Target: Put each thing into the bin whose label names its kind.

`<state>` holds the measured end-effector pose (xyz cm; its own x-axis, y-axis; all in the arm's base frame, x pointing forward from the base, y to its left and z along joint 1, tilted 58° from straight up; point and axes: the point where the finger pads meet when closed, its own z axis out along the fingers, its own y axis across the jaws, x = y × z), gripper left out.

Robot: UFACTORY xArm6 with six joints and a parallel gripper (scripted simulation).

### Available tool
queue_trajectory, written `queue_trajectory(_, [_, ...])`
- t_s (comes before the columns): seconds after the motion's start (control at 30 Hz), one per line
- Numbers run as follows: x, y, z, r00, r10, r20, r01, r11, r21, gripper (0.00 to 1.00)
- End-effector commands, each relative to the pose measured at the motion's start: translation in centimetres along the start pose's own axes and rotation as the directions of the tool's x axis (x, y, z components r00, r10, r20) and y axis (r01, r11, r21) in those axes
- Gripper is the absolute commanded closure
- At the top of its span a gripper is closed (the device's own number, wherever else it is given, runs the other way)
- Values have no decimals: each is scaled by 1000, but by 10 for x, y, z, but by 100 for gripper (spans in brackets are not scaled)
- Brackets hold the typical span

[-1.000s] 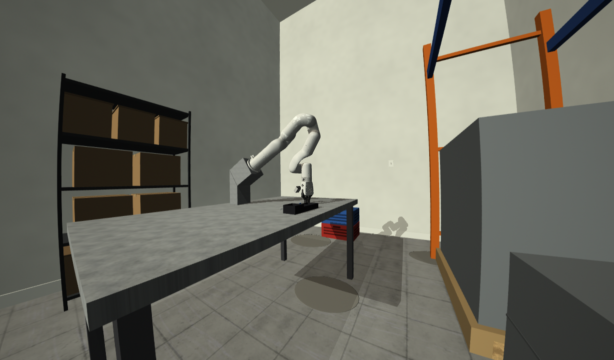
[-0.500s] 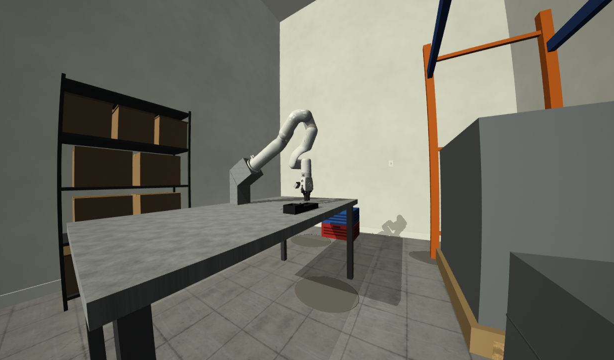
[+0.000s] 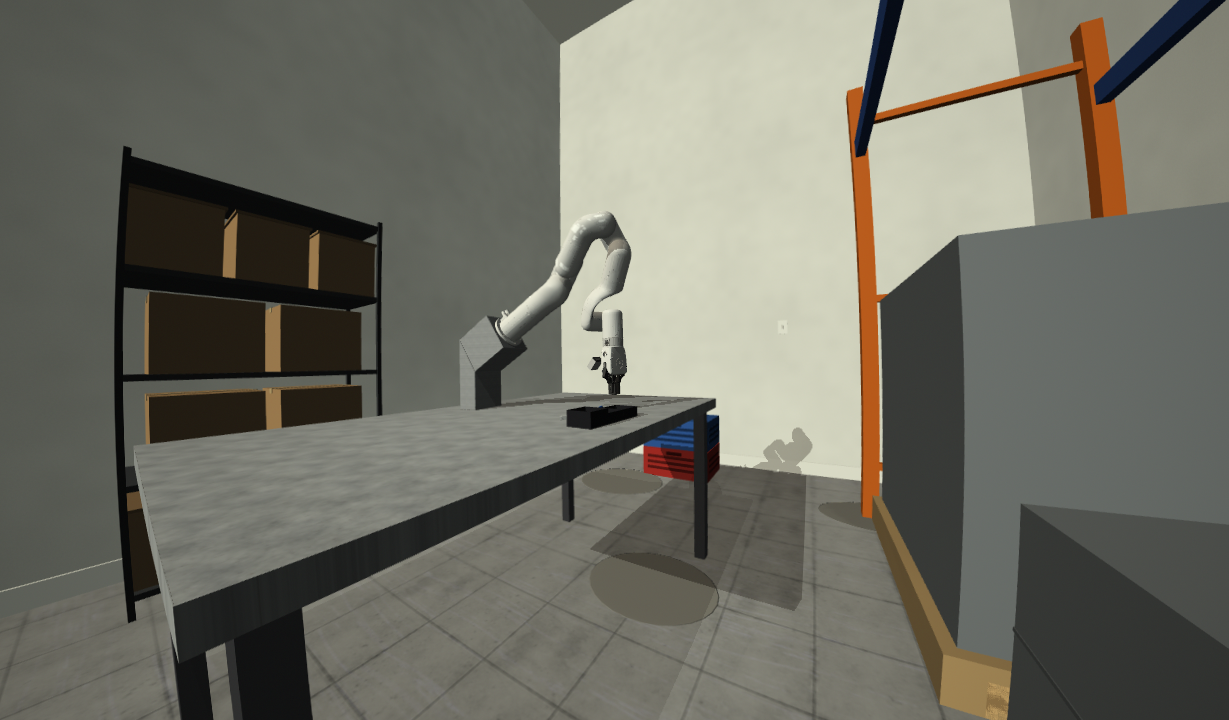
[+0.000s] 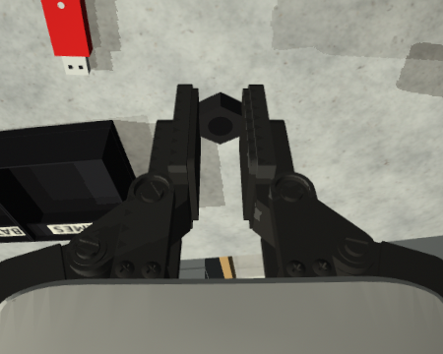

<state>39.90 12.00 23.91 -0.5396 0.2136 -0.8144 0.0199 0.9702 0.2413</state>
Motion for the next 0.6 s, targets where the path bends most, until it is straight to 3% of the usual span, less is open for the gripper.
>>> queue_trajectory(0.0, [-1,0,-1,1000,-1,-5,1,1000,11,100])
queue_trajectory(0.47, [-1,0,-8,1000,-1,-5,1,1000,11,100])
queue_trajectory(0.57, [-7,-16,-8,989,149,-3,-149,989,11,100])
